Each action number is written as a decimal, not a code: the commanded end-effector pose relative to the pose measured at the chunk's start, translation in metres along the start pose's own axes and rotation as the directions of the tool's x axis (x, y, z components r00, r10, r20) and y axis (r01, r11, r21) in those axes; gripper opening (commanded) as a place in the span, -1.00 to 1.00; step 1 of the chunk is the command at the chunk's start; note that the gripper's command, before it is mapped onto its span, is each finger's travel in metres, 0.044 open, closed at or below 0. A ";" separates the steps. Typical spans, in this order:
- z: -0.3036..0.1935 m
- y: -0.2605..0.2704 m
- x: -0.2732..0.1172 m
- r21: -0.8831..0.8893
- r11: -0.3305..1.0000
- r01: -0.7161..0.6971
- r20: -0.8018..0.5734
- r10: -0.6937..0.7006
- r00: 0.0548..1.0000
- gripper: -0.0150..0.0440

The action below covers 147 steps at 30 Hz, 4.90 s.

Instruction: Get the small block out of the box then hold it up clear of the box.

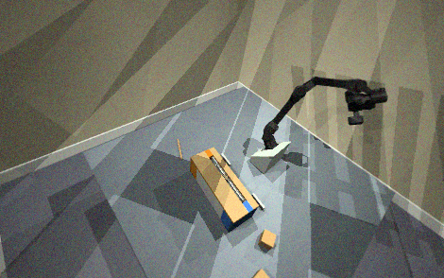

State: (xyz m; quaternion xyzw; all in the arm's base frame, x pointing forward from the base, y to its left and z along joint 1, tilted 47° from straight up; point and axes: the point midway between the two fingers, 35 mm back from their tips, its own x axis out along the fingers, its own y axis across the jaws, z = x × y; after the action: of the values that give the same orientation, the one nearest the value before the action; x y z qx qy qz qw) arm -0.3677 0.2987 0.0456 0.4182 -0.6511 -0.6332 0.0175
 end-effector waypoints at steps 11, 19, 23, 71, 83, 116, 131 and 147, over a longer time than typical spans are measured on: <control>-0.028 -0.120 -0.188 0.669 0.743 0.020 0.303 -0.297 0.906 0.86; -0.091 -0.184 -0.274 0.901 0.400 -0.168 0.361 -0.477 0.802 0.86; -0.133 -0.212 -0.309 0.932 0.202 -0.302 0.363 -0.558 0.746 0.86; -0.595 -0.266 -0.325 -0.611 -0.395 -0.686 -0.239 -0.733 0.636 0.86; -0.607 -0.275 -0.312 -0.611 -0.395 -0.686 -0.239 -0.734 0.636 0.86; -0.637 -0.297 -0.275 -0.611 -0.393 -0.687 -0.244 -0.732 0.636 0.86; -0.617 -0.316 -0.283 -0.614 -0.391 -0.685 -0.238 -0.736 0.634 0.86; -0.596 -0.342 -0.287 -0.615 -0.391 -0.685 -0.237 -0.737 0.633 0.86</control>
State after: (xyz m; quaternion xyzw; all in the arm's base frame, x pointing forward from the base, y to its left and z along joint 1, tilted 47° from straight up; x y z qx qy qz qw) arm 0.3252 0.0248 0.0278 0.4240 0.3225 -0.5860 0.6105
